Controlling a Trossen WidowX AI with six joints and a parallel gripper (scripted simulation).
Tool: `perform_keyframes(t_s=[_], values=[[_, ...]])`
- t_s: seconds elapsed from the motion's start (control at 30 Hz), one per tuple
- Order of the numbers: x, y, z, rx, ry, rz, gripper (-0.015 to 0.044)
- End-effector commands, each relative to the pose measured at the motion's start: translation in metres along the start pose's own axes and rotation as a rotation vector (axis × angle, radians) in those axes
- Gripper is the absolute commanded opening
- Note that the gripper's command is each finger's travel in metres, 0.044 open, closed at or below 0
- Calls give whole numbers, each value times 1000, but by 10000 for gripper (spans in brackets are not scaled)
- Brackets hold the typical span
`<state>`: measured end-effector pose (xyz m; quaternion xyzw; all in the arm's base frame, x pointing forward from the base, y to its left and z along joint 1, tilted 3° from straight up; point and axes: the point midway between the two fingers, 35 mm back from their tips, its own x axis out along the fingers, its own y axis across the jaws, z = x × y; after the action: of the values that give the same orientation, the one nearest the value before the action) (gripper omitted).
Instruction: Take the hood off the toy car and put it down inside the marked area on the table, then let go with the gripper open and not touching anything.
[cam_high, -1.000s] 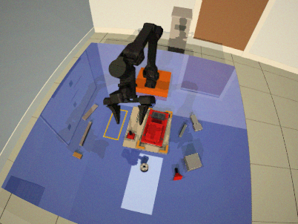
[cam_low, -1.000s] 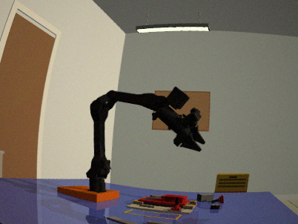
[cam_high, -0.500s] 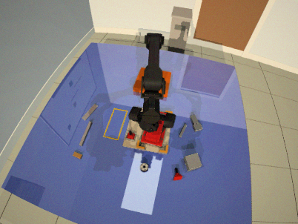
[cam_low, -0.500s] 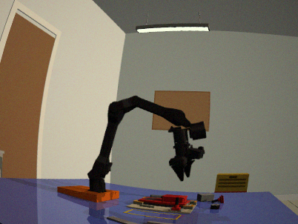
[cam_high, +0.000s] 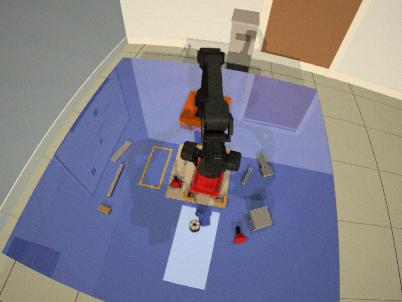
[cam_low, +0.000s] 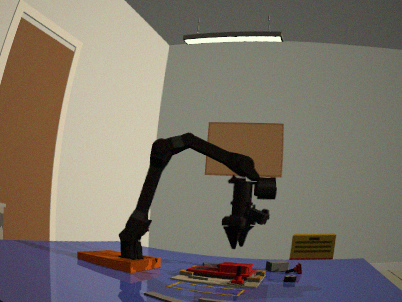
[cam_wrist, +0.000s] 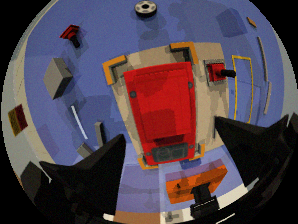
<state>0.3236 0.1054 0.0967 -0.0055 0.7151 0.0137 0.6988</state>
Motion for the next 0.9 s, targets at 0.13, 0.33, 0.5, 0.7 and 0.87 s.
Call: perform_keyframes(t_s=[0.13, 0.33, 0.5, 0.7, 0.87], values=[[6, -1, 0, 4, 7, -9, 440], [10, -1, 0, 4, 7, -9, 440], [13, -1, 1, 4, 7, -9, 440], [17, 0, 1, 4, 7, -9, 440], [20, 0, 1, 4, 7, -9, 440]])
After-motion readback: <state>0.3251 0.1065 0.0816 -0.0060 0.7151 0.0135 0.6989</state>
